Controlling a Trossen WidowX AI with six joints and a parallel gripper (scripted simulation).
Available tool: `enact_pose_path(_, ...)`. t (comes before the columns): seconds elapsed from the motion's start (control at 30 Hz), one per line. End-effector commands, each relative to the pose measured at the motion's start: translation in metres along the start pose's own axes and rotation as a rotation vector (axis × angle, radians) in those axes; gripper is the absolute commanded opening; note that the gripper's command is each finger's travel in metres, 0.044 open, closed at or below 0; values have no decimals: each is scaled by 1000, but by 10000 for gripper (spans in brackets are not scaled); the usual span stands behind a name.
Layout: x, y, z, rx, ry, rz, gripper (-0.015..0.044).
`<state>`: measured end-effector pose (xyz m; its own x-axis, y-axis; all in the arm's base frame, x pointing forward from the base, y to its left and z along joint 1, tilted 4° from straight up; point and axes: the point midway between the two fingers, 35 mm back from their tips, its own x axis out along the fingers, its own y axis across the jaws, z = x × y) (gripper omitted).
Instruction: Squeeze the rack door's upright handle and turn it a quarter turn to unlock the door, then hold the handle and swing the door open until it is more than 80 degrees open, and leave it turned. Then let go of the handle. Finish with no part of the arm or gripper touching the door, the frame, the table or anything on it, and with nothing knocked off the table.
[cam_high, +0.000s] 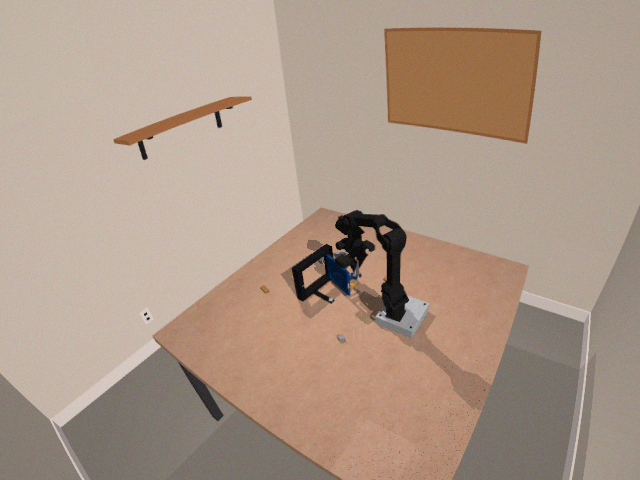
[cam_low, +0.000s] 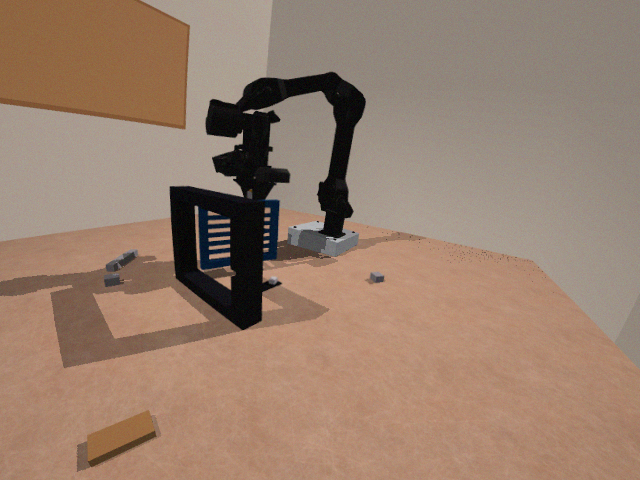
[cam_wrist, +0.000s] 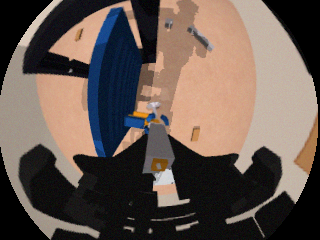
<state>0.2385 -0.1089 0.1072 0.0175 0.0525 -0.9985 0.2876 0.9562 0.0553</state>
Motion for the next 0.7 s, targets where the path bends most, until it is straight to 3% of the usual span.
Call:
enact_pose_path(0.0, 0, -7, 3, -82, 3, 0, 16)
enact_pose_path(0.67, 0, -36, 14, -305, 3, -2, 16)
